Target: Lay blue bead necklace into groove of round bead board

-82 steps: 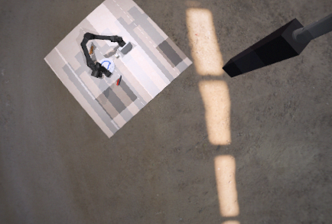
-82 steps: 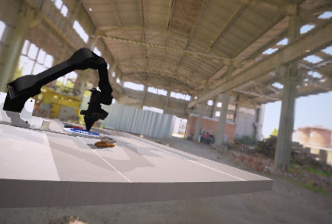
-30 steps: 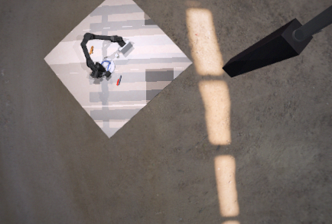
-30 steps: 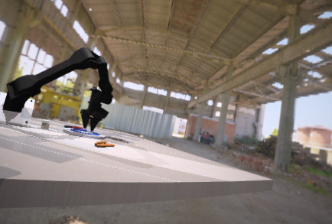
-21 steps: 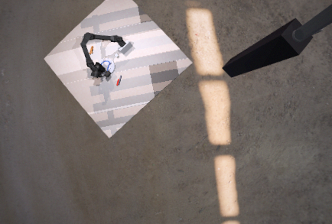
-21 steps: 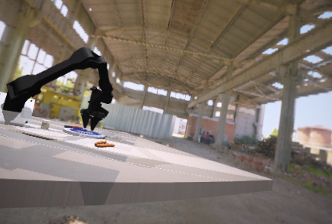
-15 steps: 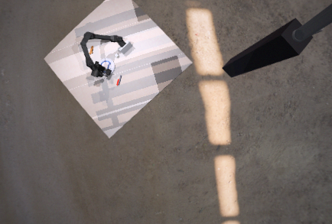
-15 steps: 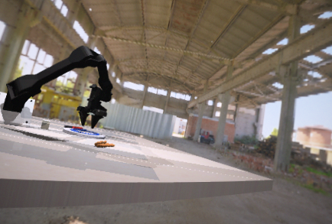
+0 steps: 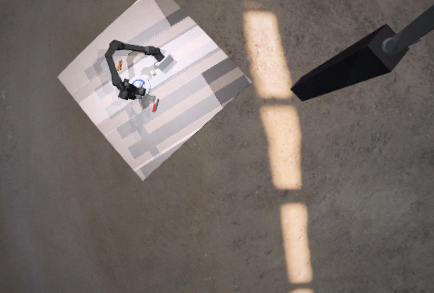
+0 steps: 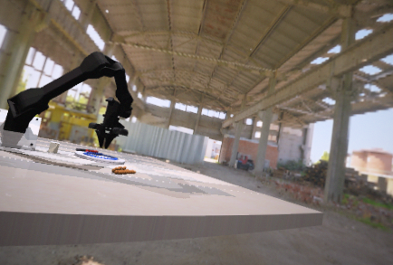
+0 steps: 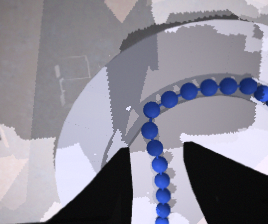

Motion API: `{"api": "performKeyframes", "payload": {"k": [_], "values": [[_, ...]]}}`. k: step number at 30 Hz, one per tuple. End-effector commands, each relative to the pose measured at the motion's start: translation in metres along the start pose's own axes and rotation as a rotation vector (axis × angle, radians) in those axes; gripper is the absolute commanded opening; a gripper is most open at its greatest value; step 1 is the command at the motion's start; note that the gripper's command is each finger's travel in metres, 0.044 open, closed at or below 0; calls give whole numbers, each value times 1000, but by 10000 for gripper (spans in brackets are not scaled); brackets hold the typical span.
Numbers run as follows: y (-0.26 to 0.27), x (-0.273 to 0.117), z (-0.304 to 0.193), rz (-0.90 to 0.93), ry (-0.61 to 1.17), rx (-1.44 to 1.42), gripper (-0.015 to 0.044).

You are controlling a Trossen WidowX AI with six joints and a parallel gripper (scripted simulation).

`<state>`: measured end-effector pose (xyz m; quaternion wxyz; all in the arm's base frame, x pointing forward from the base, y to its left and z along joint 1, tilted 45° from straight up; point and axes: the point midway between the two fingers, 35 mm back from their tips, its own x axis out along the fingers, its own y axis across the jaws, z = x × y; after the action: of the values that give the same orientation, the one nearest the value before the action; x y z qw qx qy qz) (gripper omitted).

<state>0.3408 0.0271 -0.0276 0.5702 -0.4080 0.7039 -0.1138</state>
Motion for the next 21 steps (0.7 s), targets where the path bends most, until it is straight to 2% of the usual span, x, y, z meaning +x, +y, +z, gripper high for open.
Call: {"api": "performKeyframes", "payload": {"k": [1, 21], "values": [[0, -2, 0, -1, -2, -1, 120], [0, 28, 0, -4, 1, -9, 120]]}}
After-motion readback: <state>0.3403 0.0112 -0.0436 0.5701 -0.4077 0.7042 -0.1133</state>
